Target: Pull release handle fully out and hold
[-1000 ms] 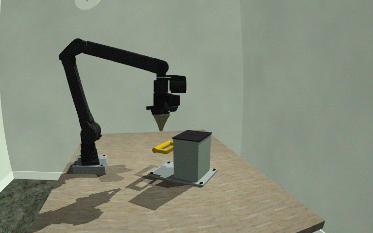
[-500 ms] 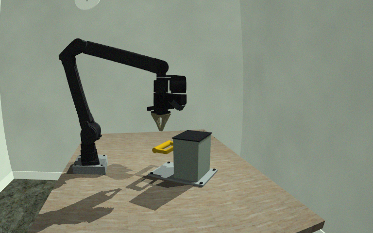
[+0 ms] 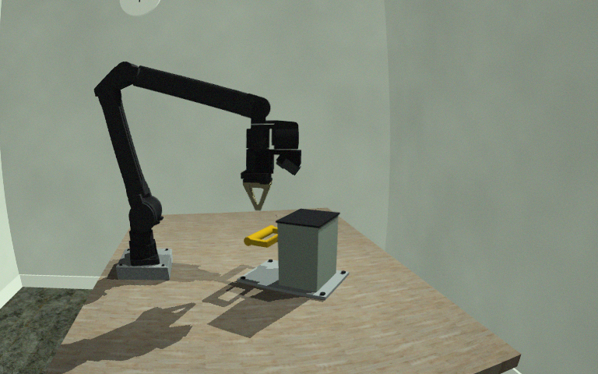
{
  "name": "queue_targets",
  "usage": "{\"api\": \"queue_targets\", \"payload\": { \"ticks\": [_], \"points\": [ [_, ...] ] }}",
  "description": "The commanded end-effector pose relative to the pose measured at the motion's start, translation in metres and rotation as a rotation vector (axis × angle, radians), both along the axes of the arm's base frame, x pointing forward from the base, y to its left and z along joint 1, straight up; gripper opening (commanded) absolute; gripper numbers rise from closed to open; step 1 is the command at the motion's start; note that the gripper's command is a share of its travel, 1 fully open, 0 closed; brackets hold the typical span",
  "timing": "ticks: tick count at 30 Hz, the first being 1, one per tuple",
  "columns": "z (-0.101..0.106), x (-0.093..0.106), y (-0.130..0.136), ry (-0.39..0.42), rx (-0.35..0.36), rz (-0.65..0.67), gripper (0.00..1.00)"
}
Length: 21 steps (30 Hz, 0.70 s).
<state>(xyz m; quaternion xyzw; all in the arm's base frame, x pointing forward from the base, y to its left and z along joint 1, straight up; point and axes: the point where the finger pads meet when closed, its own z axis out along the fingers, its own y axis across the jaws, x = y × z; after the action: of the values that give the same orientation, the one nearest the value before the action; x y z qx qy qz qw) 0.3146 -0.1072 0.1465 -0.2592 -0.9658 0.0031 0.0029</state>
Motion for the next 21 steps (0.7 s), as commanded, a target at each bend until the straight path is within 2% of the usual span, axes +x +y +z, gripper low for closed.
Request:
{"api": "queue_targets", "payload": {
  "ticks": [1,9,11,12,21],
  "points": [
    [0.0043,0.004,0.0008,-0.01,-0.001,0.192,0.0],
    [0.0043,0.004,0.0008,-0.008,-0.001,0.436,0.0],
    [0.0043,0.004,0.0008,-0.008,-0.001,0.436,0.0],
    [0.0043,0.004,0.0009,-0.008,-0.001,0.511,0.0],
    [0.0043,0.0041,0.001,-0.006,0.0,0.784,0.0]
  ]
}}
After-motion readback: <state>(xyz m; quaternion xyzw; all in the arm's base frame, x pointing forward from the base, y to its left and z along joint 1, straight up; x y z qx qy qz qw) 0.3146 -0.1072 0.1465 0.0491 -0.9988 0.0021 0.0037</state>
